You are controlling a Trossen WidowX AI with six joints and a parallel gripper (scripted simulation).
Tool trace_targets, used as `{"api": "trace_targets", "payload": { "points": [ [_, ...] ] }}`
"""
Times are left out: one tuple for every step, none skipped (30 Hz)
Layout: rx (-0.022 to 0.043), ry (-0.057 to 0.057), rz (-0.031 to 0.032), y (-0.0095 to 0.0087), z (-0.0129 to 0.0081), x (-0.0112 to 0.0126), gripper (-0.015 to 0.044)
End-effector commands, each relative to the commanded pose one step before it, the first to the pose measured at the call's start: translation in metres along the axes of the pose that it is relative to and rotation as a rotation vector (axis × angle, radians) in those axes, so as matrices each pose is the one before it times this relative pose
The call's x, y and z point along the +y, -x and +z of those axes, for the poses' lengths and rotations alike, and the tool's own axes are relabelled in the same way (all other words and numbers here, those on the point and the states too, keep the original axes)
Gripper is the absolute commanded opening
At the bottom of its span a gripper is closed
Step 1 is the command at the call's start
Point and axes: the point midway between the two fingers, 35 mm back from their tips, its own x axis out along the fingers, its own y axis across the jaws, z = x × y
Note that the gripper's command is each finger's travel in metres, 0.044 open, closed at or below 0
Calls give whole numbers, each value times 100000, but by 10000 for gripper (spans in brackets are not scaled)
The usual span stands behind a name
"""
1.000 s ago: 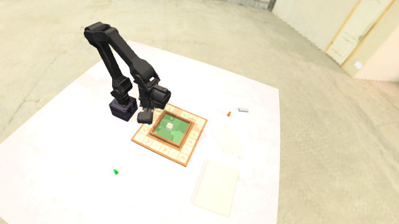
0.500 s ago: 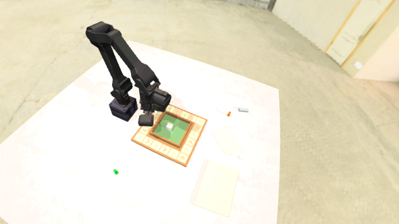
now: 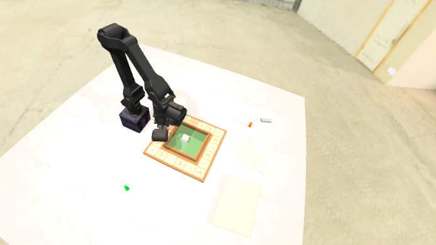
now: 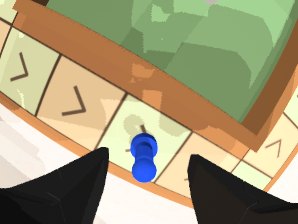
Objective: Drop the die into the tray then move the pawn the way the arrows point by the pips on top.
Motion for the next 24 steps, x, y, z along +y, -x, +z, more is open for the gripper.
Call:
{"api": "trace_targets", "payload": {
  "points": [
    [345,440,630,-844,-232,180,200],
    [4,0,1,-155,-19,7,200],
    [4,0,2,-153,-21,8,200],
    [3,0,1,-119,-17,7,200],
    [2,0,1,-71,-11,4,200],
    [1,0,0,-24,-4,1,200],
    [0,0,0,0,0,0,174],
    [0,0,0,0,0,0,147],
    [0,0,0,0,0,0,121],
    [0,0,0,0,0,0,95],
    [0,0,0,0,0,0,69],
    [0,0,0,0,0,0,43],
    [0,0,0,0,0,0,36],
    [0,0,0,0,0,0,29],
    [0,0,0,0,0,0,23],
    [0,0,0,0,0,0,16],
    [0,0,0,0,0,0,9],
    [0,0,0,0,0,0,3],
    [0,0,0,0,0,0,0],
    [0,0,0,0,0,0,0],
    [0,0,0,0,0,0,0],
    [-3,0,-2,79,28,-19,0],
    [-10,0,-6,237,82,-56,0],
    [-15,0,-10,401,129,-90,0]
  ]
}}
